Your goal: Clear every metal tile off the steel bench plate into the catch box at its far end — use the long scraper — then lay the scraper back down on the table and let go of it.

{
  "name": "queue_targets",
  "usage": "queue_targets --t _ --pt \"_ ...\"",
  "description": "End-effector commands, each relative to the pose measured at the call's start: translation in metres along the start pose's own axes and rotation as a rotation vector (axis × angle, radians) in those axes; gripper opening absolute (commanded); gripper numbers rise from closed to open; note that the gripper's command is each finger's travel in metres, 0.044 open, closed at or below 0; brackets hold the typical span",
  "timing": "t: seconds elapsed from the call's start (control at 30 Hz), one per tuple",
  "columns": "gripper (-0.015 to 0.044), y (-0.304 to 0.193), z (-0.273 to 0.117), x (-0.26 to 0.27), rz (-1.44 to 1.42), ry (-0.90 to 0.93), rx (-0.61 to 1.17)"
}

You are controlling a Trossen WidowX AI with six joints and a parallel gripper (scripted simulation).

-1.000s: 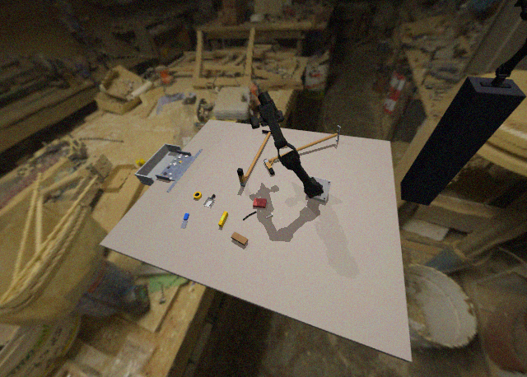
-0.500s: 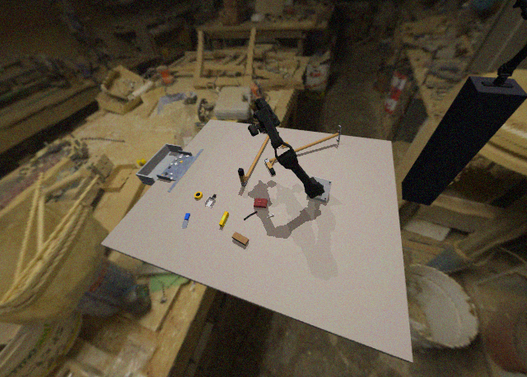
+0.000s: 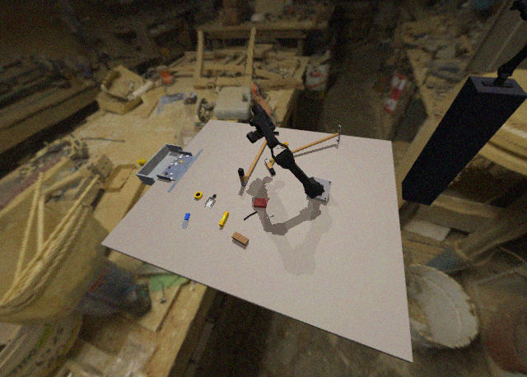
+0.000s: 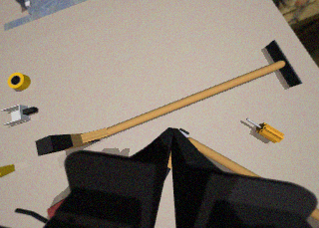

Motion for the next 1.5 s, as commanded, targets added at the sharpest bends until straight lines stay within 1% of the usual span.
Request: queue_targets --t 0.0,0.23,0.53,1.47 --pt "0.0000 -0.005 0.020 0.003 -0.045 0.037 0.037" --pt "0.0000 -0.010 0.040 0.009 -0.108 0.080 0.071" --pt "0.0000 -0.012 0.045 0.010 -0.115 0.085 0.075" --pt "0.0000 -0.032 0.092 0.013 -0.115 0.085 0.075"
Point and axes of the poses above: the point midway between the two fingers, 35 mm back from their tips, its own z axis out along the fingers, its own x axis across the jaws, y = z × x, the point moved 3 cm from there along -z, back along the fingers, and after that the axes turned 7 degrees about -z, right-handed, at the moved point
